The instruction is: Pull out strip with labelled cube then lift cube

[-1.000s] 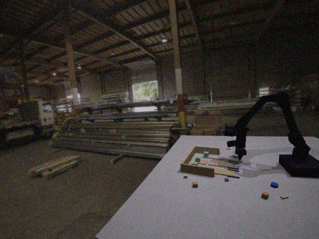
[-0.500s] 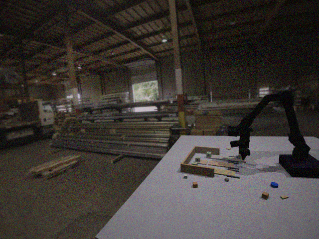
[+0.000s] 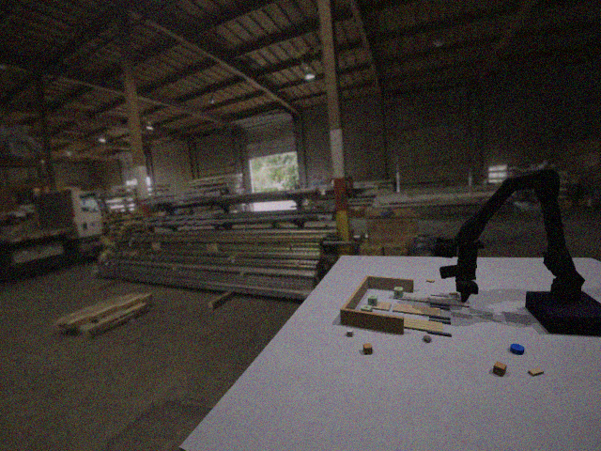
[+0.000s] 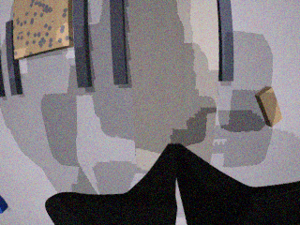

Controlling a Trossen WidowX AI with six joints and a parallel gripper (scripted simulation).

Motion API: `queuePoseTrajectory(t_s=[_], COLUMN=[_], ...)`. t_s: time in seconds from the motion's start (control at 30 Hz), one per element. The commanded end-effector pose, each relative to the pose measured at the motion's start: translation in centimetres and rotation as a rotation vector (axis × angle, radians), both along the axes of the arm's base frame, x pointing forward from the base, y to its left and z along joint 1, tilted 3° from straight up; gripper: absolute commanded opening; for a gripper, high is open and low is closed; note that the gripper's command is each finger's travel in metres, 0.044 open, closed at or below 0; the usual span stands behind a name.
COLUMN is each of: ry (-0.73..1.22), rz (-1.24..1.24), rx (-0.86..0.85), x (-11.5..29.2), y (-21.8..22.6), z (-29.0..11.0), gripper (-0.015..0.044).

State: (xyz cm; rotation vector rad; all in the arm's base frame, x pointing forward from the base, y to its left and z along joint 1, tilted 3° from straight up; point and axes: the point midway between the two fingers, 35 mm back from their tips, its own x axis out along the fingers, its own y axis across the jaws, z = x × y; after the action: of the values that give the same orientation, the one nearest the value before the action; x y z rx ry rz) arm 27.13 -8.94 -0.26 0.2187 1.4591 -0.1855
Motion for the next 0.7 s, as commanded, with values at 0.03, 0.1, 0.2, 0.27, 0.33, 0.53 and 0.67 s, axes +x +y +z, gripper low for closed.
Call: queuePoseTrajectory(t_s=[0.03,0.1,0.2,0.27,0.33,0.53,0.67], ry=[0.036,0.037,0.037,0.037,0.037,0.038,0.038], rz=[0.002,0.002,0.002,0.002,0.002,0.002,0.002], rx=[0.008,0.008,0.008,0.008,0.008,0.008,0.008], x=[-1.7,-2.0,-2.3,-2.5,-2.8,-3.4,-3.8], y=[0.4,0.5,0.6,0.6,0.7,0.8,0.9], z=[-0.8,-0.8,-0.9,-0.9,-0.9,-1.0,-1.0], gripper=[0.0000,0.0000,0.0000,0.0000,0.0000,0.0000,0.0000])
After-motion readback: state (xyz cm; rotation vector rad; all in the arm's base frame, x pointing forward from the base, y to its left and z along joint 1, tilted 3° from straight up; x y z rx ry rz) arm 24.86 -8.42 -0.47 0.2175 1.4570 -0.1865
